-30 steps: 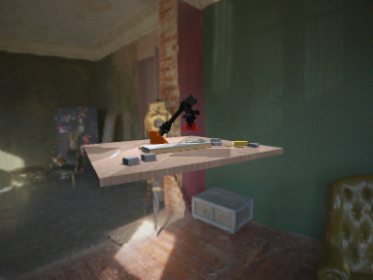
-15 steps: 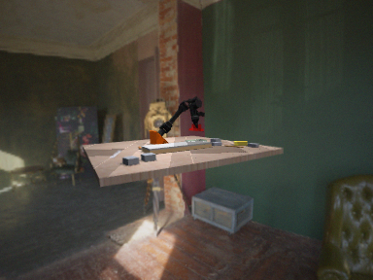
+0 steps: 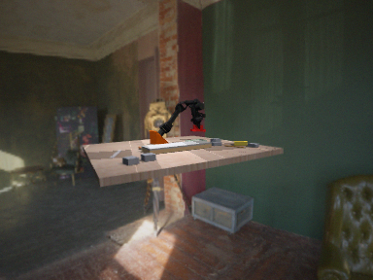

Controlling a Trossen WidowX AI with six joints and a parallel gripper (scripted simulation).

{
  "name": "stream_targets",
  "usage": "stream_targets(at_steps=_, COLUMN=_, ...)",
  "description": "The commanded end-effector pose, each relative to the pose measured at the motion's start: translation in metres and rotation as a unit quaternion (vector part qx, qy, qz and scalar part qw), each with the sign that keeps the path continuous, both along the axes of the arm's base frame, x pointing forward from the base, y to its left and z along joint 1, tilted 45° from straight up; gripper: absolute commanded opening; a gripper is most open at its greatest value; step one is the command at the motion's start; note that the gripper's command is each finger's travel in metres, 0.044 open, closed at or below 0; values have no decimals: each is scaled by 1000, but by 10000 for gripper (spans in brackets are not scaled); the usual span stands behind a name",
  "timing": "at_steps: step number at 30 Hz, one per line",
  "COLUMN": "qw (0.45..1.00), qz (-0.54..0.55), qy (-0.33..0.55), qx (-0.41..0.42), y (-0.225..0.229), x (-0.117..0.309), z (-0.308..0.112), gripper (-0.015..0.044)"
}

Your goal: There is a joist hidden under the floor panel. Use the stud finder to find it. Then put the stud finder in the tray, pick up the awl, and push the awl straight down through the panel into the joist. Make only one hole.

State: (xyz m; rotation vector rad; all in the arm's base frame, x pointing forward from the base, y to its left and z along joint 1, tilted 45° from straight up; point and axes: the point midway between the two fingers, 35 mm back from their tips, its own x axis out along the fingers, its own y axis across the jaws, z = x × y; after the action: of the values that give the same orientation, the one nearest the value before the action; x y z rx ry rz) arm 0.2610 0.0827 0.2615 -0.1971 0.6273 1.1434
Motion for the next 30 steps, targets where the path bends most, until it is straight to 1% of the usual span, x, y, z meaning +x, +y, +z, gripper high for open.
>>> stream_targets(at_steps=1, qw=999, qz=32, qy=-29, qx=3, y=16, x=-22, z=8, gripper=0)
stream_targets(at_steps=15, qw=987, qz=121, qy=-101, qx=16, y=51, x=-89, z=21, gripper=0)
stream_targets(at_steps=30, qw=987, qz=124, qy=-101, qx=12, y=58, x=-86, z=12, gripper=0)
